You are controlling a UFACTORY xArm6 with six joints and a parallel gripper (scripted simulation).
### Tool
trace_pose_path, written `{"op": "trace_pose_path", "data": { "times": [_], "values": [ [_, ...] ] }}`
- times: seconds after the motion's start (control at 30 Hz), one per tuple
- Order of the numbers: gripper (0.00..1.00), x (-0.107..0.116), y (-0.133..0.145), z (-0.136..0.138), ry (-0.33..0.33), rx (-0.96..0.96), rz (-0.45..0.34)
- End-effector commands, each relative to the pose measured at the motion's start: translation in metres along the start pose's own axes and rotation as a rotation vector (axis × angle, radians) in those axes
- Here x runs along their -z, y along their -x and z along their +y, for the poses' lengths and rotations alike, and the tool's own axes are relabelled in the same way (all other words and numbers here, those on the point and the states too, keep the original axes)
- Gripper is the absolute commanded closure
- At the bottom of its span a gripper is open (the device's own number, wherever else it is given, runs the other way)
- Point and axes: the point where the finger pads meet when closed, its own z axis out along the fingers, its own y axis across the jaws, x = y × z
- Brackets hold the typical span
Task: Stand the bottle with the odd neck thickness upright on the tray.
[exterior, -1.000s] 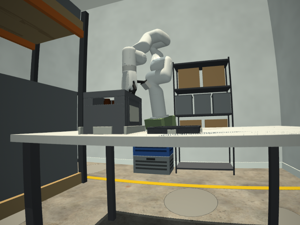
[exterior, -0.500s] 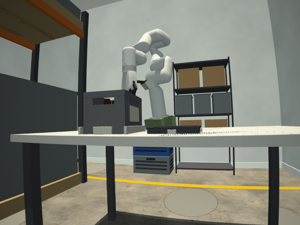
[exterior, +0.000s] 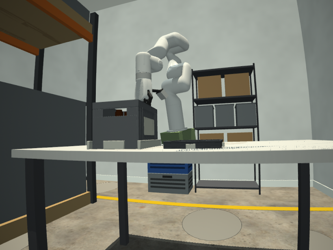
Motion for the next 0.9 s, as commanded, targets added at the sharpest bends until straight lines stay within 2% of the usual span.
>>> {"op": "trace_pose_path", "data": {
  "times": [0.0,0.6,0.87],
  "values": [
    [0.35,0.001,0.0012,0.0006,0.002,0.0,-0.003],
    [0.35,0.0015,0.0012,0.0006,0.002,0.0,-0.003],
    [0.35,0.0104,0.0011,0.0006,0.002,0.0,-0.003]
  ]
}}
